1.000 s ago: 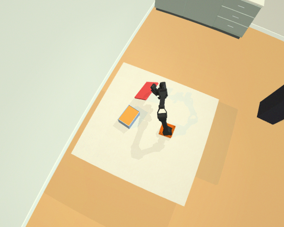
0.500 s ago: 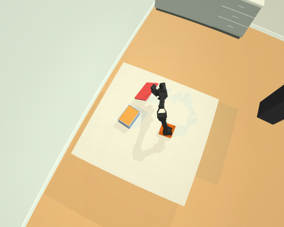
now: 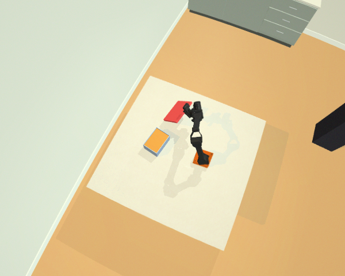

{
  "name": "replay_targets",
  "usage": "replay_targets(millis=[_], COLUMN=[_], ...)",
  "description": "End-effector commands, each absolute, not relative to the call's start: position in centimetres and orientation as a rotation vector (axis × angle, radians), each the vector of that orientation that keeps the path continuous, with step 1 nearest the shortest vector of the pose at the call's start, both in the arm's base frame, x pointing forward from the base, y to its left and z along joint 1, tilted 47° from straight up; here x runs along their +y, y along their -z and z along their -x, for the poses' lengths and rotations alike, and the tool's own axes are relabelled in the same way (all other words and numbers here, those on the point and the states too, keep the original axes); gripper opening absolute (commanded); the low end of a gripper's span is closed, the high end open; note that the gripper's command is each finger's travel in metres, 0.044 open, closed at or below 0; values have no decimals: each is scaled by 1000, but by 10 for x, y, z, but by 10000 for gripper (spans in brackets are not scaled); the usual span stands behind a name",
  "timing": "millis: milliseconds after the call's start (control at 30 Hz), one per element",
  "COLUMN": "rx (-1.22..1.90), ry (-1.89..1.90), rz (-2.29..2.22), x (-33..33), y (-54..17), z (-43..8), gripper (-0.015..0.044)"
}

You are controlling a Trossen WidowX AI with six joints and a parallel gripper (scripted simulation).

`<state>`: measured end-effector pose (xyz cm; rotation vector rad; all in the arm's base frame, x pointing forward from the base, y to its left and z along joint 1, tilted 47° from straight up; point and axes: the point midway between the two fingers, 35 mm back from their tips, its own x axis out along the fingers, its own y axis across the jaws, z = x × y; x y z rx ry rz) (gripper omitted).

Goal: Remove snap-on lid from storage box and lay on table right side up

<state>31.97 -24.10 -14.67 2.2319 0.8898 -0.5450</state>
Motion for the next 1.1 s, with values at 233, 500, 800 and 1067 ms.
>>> replay_targets(millis=[233, 500, 800, 1067], rx=[885, 885, 885, 885], ry=[536, 536, 536, 536], rz=[-2240, -2240, -2240, -2240], x=[-234, -230, -225, -220], y=[152, 157, 162, 166], z=[-319, -319, -318, -317], gripper=[0, 0, 0, 0])
